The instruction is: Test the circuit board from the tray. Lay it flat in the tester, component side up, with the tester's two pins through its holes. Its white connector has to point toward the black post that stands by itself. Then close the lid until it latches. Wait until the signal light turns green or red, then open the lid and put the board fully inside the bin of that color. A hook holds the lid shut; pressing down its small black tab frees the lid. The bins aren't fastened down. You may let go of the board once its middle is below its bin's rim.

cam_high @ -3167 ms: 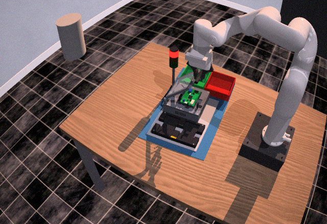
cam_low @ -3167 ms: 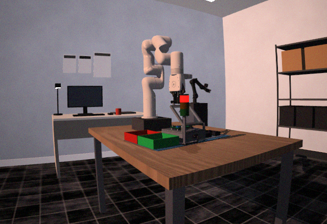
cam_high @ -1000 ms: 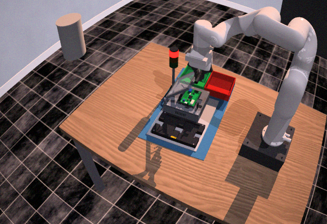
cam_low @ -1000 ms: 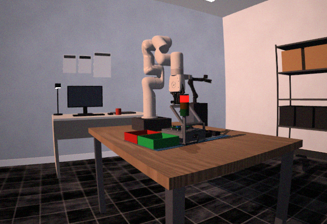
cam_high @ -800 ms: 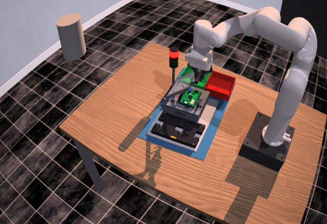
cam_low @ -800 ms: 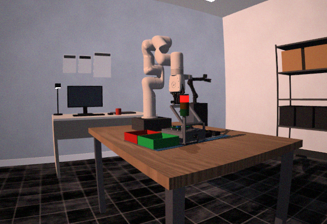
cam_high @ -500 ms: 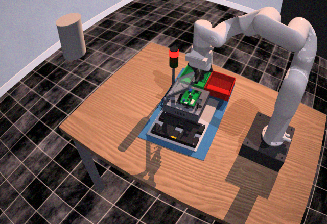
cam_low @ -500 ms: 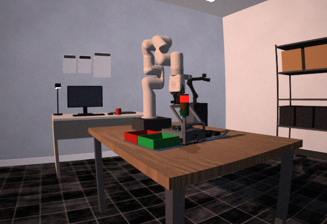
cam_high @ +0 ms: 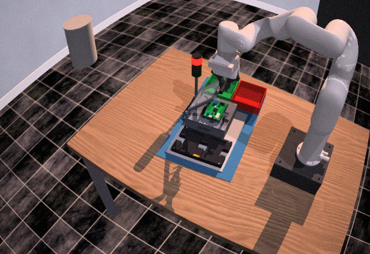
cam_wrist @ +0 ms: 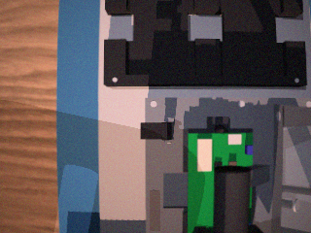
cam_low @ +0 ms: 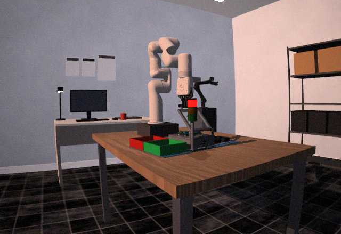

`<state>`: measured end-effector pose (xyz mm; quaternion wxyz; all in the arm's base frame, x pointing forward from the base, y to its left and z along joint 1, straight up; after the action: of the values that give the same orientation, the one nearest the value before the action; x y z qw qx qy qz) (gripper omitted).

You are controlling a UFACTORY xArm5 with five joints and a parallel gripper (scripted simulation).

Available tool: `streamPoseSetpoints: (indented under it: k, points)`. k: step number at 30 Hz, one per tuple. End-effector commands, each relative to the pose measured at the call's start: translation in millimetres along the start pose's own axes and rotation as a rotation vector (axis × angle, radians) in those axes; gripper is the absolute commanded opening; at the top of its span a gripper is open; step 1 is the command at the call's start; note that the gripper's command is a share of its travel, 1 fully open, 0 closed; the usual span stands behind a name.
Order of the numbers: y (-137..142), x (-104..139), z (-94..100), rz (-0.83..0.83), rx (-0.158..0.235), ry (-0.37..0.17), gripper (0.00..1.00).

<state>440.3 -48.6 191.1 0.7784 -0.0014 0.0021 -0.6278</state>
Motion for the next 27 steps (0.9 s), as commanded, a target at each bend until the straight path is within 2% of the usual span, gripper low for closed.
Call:
streamPoseSetpoints:
  k: [1, 15, 27]
  points:
    - [10.7, 1.5, 11.3, 0.001, 0.008, -0.003, 0.0]
    - [40.8, 5.1, 34.4, 0.001, 0.008, -0.003, 0.0]
    - [46.9, 5.9, 38.1, 0.001, 0.008, -0.002, 0.0]
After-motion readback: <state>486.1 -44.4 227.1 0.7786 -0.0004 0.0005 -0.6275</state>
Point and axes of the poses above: the point where the finger pads meet when closed, its own z axis back along the fingers, its own y axis across the jaws, x = y × z, the point moved 5 cm from there along z, back along the fingers, and after that the axes turned 7 degrees about z, right-handed, at the moved point
